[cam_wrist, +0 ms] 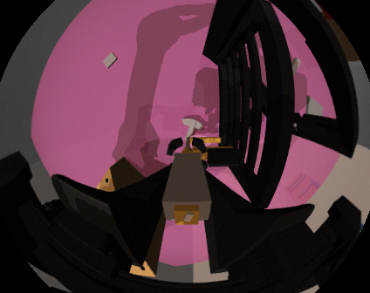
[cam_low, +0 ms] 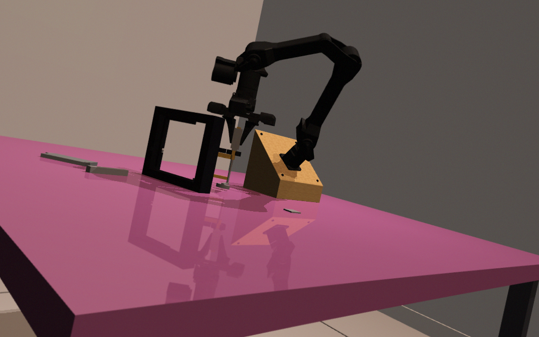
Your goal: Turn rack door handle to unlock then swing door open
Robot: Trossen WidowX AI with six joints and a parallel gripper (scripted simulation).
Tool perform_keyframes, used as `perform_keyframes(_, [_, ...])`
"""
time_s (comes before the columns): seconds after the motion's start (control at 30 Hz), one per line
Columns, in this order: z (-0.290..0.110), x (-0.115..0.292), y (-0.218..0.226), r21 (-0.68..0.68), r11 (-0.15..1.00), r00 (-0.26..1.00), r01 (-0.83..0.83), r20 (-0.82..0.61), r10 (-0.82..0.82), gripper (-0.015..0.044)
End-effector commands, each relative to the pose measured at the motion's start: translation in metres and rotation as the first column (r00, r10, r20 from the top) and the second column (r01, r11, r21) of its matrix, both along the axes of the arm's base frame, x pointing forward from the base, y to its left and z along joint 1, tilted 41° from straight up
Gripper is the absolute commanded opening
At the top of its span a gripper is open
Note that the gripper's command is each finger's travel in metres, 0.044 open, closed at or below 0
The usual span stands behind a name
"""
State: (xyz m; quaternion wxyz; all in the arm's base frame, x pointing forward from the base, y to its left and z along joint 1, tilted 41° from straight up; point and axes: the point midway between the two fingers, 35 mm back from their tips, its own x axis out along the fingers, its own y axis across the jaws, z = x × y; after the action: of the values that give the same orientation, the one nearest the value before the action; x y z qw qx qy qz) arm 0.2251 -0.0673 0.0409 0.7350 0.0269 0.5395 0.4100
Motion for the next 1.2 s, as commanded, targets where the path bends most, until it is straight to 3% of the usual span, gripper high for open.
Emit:
perform_keyframes(0.0, [0.005,-0.004,0.008,0.014,0.998,0.997,0.056,-0.046,-0.056,0.0015])
perform_keyframes(1.17, [0.053,-0.014,0.068,-0.022,0.903,0.84,0.428,-0.359,-0.407,0.0015])
